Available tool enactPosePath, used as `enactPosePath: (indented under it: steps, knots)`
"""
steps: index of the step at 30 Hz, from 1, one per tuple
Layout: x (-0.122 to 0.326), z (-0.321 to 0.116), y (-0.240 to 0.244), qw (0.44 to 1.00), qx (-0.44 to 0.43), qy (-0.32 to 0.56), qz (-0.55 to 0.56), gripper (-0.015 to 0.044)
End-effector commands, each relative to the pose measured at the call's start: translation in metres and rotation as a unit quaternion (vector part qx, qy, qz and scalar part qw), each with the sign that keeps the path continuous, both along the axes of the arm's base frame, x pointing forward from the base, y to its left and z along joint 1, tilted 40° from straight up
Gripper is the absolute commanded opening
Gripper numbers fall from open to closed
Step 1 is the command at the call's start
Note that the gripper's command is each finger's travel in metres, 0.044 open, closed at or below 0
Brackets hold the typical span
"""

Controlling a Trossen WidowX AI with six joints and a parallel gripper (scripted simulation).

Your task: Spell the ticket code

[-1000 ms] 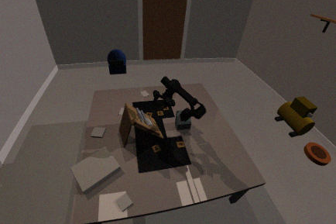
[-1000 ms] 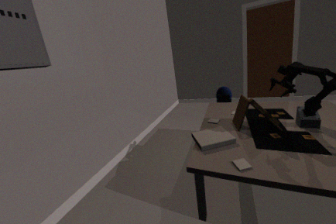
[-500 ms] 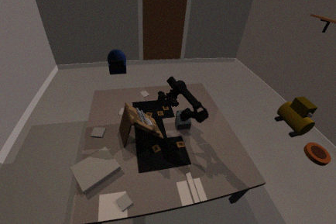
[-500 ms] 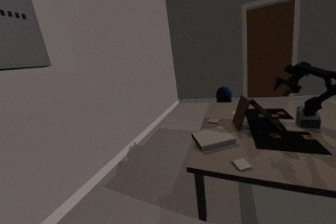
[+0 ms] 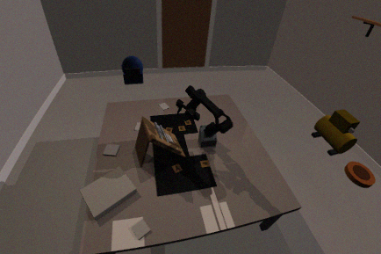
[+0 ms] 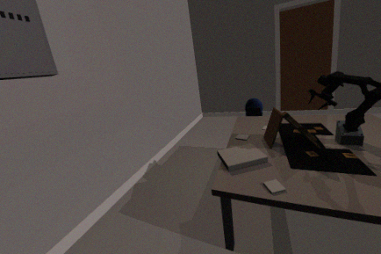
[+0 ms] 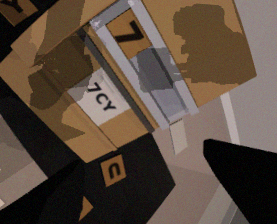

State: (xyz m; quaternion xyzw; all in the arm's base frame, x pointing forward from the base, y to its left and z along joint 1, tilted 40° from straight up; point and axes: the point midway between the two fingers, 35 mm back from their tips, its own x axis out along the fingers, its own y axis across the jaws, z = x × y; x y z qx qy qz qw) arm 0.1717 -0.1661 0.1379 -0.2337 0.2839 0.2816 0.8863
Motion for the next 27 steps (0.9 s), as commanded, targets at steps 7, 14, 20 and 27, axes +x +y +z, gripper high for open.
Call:
enactPosePath:
  steps: [7, 14, 20, 27]
  knots:
    - [0.000, -0.102, -0.022, 0.872, 0.291, 0.290, -0.267, 0.0340]
    - [-0.002, -0.141, -0.023, 0.759, 0.366, 0.386, -0.376, 0.0340]
    - [-0.005, -0.172, -0.021, 0.632, 0.417, 0.453, -0.470, 0.0340]
    - [-0.011, -0.208, -0.015, 0.469, 0.448, 0.509, -0.566, 0.0340]
